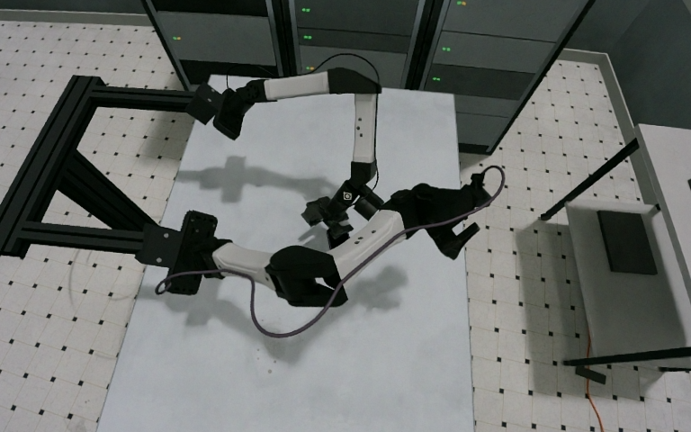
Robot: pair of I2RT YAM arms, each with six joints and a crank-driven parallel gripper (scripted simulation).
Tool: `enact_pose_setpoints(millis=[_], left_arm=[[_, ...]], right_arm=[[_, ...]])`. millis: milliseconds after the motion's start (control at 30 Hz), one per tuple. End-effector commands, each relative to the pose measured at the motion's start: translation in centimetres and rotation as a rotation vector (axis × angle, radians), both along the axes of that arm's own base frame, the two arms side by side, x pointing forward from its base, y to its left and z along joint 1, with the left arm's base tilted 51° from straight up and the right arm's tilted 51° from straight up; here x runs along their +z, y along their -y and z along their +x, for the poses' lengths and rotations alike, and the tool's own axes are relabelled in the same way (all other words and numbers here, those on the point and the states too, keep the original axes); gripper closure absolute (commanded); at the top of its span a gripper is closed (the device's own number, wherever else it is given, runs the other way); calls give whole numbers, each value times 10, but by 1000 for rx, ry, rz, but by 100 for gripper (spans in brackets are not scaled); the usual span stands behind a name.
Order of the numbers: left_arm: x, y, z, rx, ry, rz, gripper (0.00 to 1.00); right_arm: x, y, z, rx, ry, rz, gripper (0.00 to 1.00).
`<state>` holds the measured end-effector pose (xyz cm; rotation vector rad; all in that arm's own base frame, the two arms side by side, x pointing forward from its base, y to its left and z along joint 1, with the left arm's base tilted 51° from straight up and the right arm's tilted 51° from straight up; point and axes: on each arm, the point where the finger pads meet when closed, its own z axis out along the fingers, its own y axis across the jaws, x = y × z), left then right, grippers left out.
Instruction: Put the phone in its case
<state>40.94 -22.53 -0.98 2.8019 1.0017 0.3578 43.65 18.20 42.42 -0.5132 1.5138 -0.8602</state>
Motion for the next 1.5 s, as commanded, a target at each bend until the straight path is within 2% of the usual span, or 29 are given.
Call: enact_pose_setpoints(millis=[0, 567, 767, 833, 867, 1033, 1100, 1133, 1267, 1467], left_arm=[[4, 4, 0, -7, 6, -9, 0], [4, 4, 0, -7, 6, -9, 0], [16, 13, 4, 29, 3, -162, 0], [22, 16, 4, 46, -10, -258, 0], [27, 18, 4, 56, -18, -319, 0], [62, 10, -1, 102, -44, -600, 0], [62, 10, -1, 102, -44, -600, 0], [69, 10, -3, 102, -48, -652, 0], [98, -4, -12, 115, -52, -830, 0], [125, -24, -26, 120, -45, -975, 0]], right_arm=[[6, -1, -3, 7, 13, 12, 0], [6, -1, -3, 7, 13, 12, 0], [-17, -4, 8, 21, -2, 96, 73], [-31, -6, 14, 26, -6, 165, 98], [-39, -7, 18, 29, -8, 211, 100], [-85, -4, 35, 16, -27, 431, 100], [-85, -4, 35, 16, -27, 431, 100], [-88, -5, 38, 17, -20, 490, 100], [-137, 3, 50, -25, -51, 688, 100], [-190, 17, 61, -106, -67, 933, 100]])
